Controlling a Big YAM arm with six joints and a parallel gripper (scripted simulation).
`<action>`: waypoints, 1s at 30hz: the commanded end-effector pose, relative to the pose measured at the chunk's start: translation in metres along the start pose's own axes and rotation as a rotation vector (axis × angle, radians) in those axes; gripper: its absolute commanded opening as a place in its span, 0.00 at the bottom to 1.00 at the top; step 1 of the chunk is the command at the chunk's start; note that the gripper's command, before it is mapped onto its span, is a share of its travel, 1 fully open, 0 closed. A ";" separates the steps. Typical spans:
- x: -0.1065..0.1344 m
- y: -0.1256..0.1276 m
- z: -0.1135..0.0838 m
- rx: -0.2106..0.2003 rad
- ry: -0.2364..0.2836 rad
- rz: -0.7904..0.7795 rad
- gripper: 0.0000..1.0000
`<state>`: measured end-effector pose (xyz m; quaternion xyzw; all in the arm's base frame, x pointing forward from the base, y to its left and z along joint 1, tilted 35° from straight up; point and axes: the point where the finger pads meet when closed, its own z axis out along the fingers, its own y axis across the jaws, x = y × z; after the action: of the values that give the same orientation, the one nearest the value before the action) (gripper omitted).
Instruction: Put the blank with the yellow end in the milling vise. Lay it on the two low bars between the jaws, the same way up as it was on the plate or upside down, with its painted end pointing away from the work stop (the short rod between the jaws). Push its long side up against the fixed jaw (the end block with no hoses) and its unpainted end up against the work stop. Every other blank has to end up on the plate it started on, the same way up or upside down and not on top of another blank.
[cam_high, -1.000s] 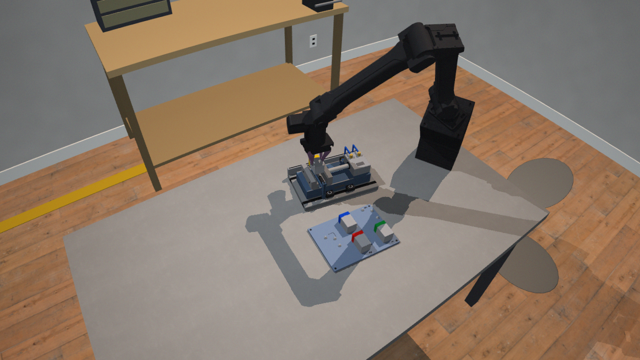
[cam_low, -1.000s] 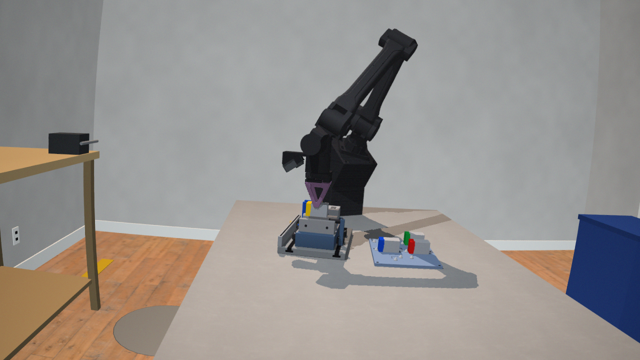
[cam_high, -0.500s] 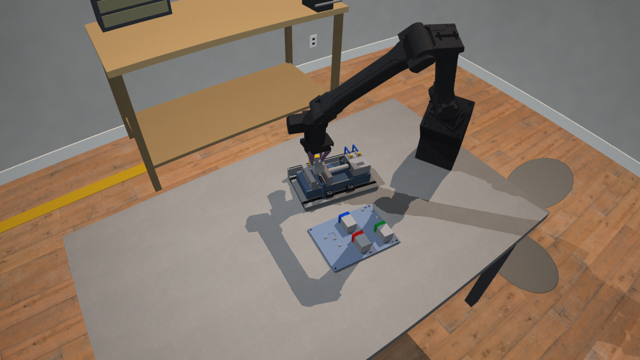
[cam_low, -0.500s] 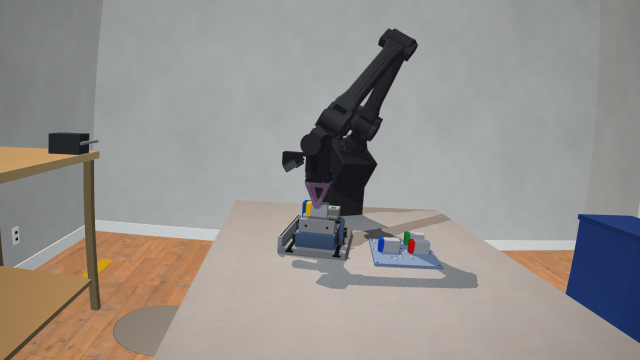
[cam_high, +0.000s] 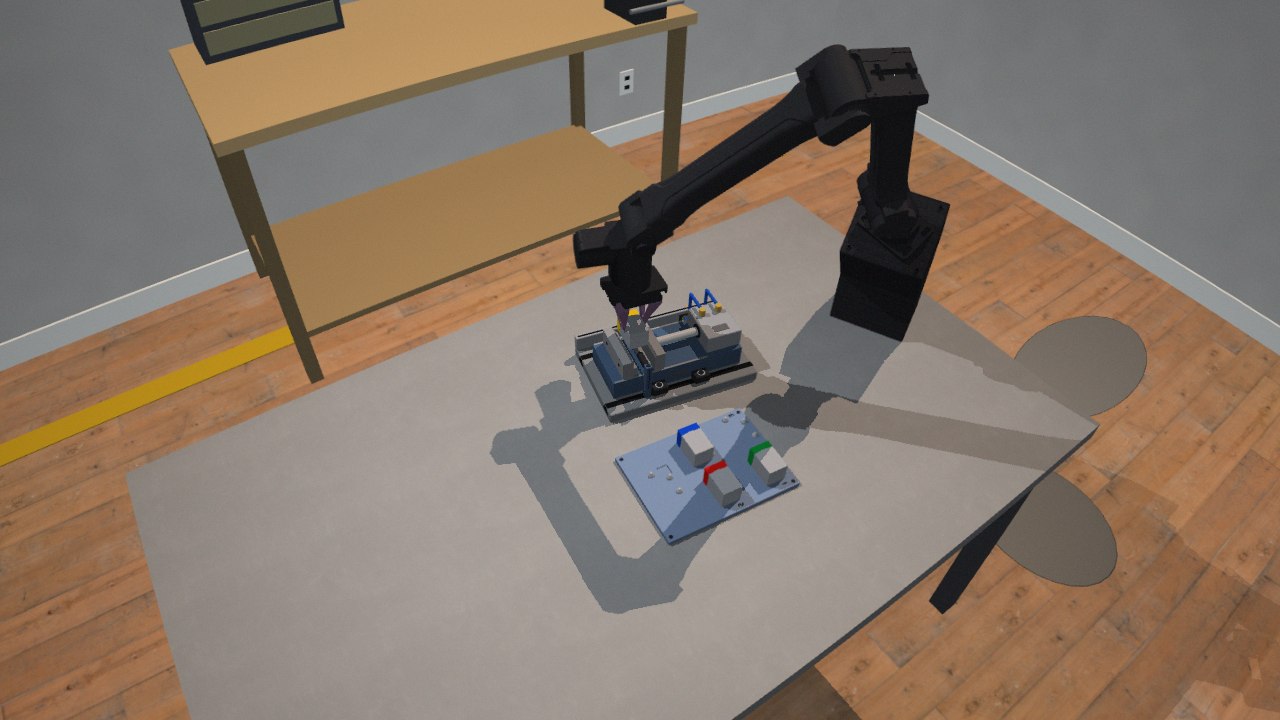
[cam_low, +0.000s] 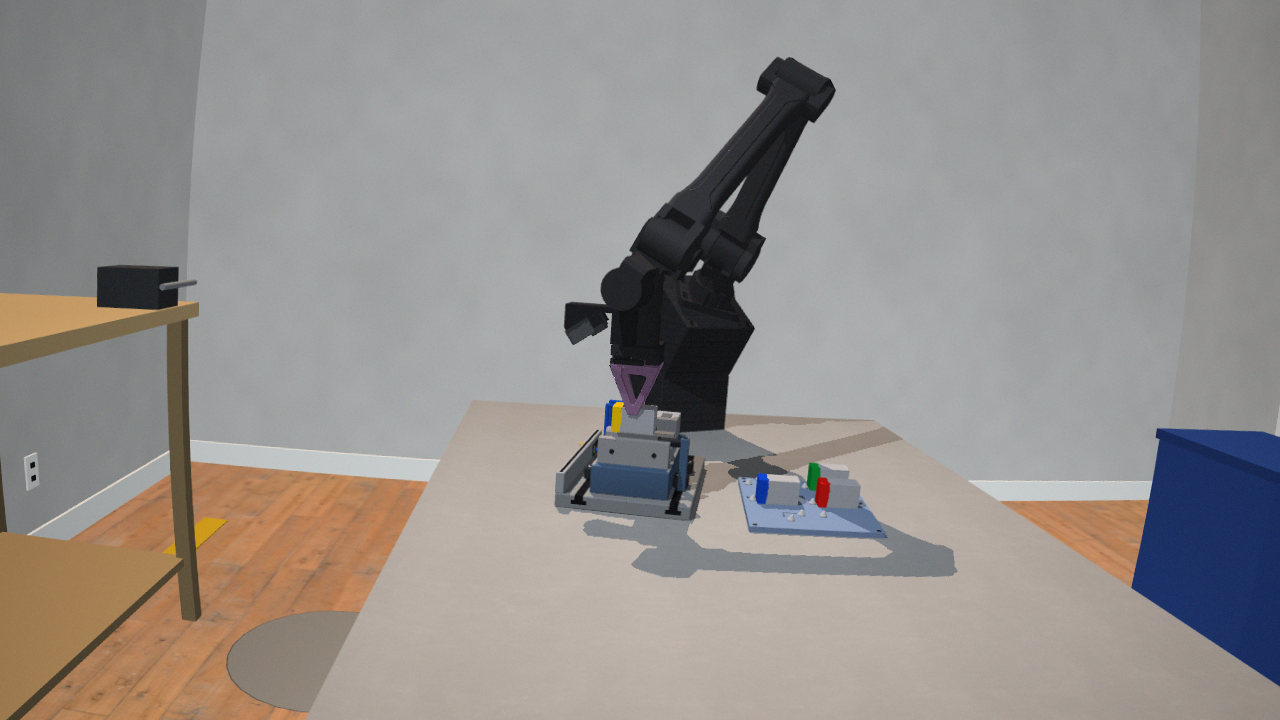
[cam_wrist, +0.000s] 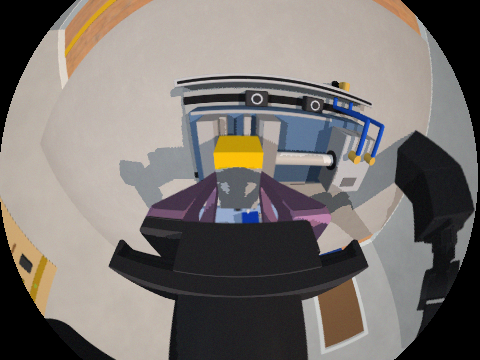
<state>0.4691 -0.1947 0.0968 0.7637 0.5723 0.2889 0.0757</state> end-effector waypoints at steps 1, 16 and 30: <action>0.000 0.004 0.003 -0.008 -0.003 -0.002 0.00; 0.000 0.003 0.005 -0.003 -0.002 0.001 0.00; -0.001 0.004 0.007 -0.006 -0.003 0.000 0.00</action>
<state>0.4704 -0.1941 0.0948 0.7636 0.5725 0.2889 0.0757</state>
